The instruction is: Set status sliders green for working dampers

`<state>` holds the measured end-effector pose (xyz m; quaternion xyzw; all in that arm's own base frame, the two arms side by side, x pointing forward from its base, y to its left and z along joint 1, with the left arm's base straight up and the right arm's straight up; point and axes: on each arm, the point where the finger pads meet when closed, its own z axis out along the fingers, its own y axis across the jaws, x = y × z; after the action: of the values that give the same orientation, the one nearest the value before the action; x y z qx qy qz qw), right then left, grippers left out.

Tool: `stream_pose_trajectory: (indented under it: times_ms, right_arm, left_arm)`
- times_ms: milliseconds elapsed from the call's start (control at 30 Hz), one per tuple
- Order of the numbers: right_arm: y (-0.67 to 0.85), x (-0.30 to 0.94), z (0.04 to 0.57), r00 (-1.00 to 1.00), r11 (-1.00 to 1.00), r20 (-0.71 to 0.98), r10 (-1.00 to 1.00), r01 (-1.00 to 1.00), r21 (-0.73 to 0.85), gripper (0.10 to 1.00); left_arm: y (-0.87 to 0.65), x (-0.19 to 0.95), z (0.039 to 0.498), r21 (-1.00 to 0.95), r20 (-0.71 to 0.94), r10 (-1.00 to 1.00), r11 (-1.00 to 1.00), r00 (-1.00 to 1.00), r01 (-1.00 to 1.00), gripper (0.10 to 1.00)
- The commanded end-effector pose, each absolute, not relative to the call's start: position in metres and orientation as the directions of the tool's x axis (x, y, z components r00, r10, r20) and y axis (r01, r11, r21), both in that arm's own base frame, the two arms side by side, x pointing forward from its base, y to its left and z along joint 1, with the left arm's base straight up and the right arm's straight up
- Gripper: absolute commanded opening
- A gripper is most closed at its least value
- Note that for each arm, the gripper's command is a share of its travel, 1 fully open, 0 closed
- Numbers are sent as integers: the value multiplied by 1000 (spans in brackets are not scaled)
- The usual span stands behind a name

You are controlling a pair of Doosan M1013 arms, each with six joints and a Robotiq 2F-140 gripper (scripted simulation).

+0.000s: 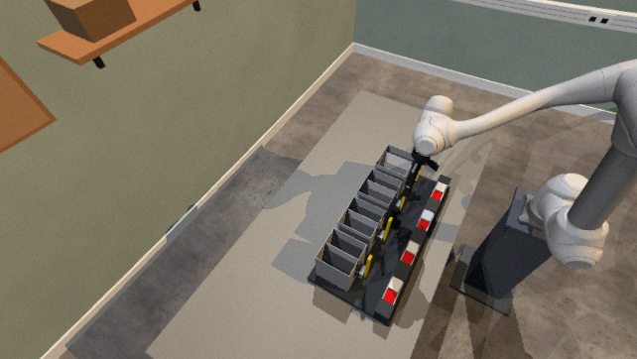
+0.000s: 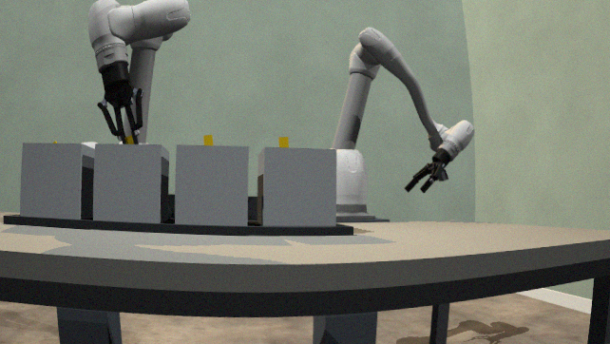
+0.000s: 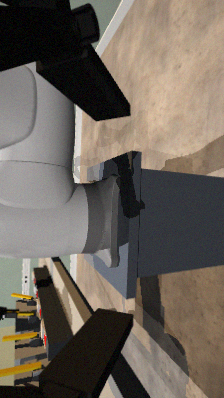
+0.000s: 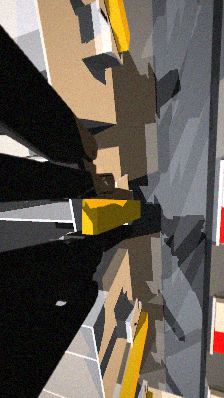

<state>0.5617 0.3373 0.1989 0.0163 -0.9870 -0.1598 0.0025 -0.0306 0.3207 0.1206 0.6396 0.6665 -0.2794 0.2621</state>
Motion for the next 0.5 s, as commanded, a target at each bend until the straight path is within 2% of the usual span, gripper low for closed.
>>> stream_pose_trajectory:
  times_ms: [0,467]
  right_arm:
    - [335,562,199,-999,940,-1,-33,-32,341,196]
    - [325,562,195,-999,901,-1,-33,-30,433,196]
  left_arm:
    - [321,-31,121,-38,-706,707,26,-45,999,1000]
    - [321,-31,121,-38,-706,707,26,-45,999,1000]
